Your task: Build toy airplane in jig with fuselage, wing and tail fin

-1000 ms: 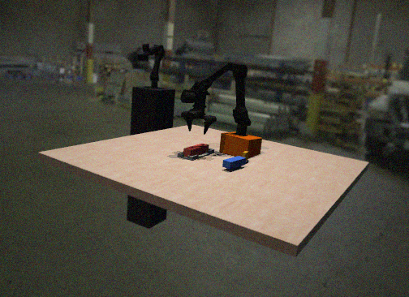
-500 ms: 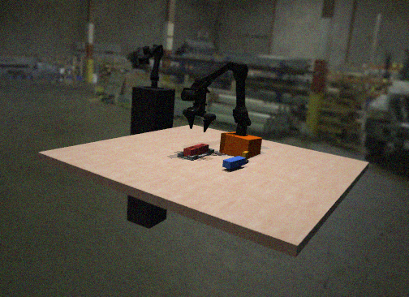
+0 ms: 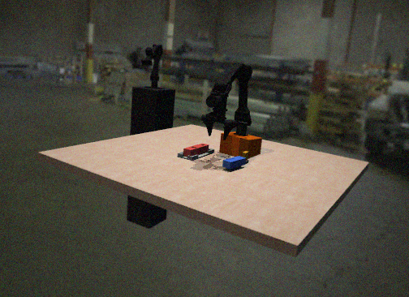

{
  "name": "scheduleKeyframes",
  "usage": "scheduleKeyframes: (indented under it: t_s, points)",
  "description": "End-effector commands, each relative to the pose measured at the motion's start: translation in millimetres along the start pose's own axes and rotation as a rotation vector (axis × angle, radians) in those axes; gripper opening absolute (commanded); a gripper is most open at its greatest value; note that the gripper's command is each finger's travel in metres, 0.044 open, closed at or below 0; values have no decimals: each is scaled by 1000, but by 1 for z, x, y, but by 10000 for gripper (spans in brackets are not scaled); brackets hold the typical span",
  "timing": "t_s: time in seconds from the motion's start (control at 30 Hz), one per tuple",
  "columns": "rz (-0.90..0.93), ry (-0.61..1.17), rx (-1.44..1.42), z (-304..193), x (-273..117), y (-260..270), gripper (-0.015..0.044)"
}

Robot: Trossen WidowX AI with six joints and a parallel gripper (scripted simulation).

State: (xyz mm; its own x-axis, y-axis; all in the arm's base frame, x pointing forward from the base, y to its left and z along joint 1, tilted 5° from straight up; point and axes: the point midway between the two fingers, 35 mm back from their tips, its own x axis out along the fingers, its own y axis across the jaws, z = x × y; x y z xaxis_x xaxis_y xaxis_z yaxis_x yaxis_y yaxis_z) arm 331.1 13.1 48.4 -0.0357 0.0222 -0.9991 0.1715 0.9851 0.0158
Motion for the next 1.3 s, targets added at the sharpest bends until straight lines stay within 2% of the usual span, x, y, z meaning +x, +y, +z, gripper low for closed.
scheduleKeyframes:
  t_s: [0.0, 0.13, 0.33, 0.5, 1.27]
  points:
    - [6, 14, 3, -7, 6, 70, 440]
    - [10, 16, 4, -16, 8, 108, 440]
    - [10, 16, 4, -17, 11, 109, 440]
    - [10, 16, 4, -18, 52, 109, 440]
    - [10, 16, 4, -18, 77, 110, 440]
